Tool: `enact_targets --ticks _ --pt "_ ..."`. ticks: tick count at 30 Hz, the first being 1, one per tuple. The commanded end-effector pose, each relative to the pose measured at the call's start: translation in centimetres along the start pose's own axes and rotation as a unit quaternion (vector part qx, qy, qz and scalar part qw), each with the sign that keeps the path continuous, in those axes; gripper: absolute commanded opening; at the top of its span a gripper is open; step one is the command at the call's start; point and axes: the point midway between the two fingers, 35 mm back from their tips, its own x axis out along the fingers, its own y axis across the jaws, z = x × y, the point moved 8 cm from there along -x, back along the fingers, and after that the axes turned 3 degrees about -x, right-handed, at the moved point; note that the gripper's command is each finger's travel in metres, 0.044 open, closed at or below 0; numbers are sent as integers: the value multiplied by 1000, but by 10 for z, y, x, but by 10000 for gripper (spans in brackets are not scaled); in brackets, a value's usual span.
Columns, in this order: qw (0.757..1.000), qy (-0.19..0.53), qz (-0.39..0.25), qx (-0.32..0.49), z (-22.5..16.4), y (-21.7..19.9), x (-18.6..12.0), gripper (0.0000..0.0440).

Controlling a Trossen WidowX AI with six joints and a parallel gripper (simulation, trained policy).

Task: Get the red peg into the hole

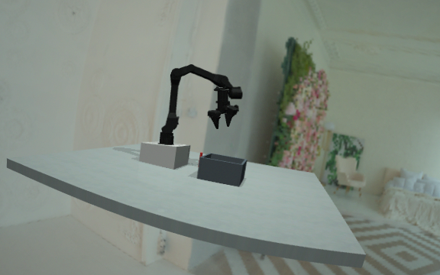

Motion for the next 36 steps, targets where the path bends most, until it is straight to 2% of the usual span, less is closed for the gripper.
enact_targets --ticks 1,9,18,26,36 --pt "998 15 -44 41 -12 -12 11 440" --pt "982 33 -142 120 -38 -35 35 440" --pt "962 37 -220 160 -53 -54 65 440" --pt "954 31 -248 169 -58 -64 94 440" --pt "954 18 -246 167 -58 -74 131 440"
